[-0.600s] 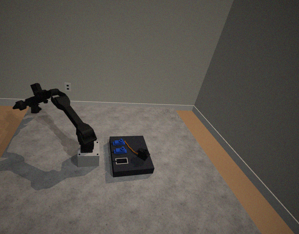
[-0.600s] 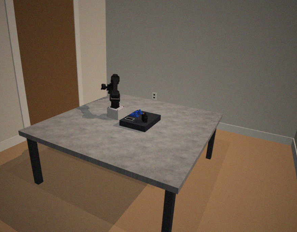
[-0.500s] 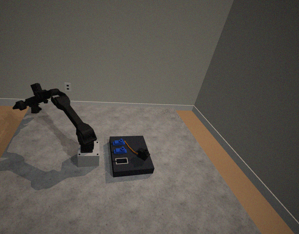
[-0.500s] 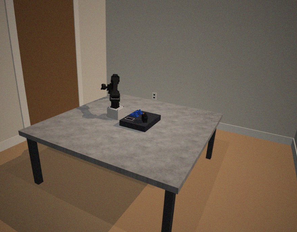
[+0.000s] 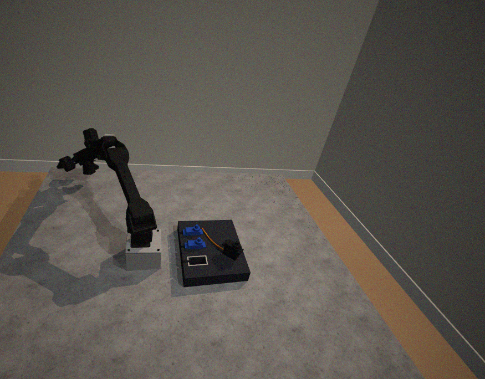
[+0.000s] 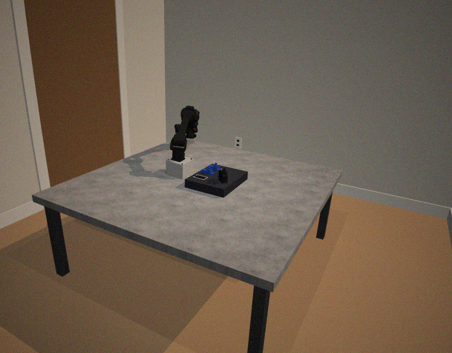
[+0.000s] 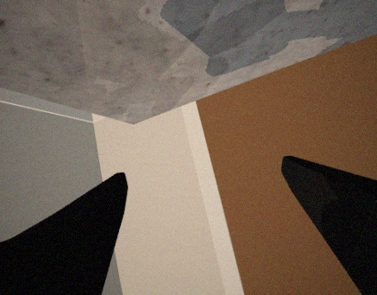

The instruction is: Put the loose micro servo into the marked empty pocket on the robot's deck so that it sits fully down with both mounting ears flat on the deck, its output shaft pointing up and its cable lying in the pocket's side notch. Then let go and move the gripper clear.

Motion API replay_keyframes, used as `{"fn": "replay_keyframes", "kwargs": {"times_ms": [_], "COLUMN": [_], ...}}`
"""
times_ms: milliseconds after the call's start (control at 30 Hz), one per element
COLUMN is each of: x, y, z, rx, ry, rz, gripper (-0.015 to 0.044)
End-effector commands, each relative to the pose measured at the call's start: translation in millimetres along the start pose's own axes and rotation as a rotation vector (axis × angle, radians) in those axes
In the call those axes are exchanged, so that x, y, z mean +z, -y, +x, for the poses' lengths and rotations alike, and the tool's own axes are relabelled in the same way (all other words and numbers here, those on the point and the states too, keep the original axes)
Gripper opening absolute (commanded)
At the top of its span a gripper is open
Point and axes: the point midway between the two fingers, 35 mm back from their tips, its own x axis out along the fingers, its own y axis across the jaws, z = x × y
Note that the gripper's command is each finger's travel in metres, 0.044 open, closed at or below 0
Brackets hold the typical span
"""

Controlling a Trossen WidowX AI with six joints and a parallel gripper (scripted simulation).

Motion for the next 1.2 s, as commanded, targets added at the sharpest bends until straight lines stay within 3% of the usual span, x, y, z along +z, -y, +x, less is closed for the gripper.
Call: {"fn": "replay_keyframes", "kwargs": {"times_ms": [0,367,567,867,1167], "x": [6.6,53.3,93.7,161.4,234.5], "y": [-25.2,-107.0,-145.5,-162.5,-146.1], "z": [-29.4,-136.5,-219.1,-341.6,-467.3], "rx": [0.059,0.263,0.373,0.470,0.555], "ry": [0.020,0.129,0.221,0.363,0.541], "rz": [-0.034,-0.126,-0.135,-0.123,-0.099], "gripper": [0.0440,0.0440,0.0440,0.0440,0.0440]}}
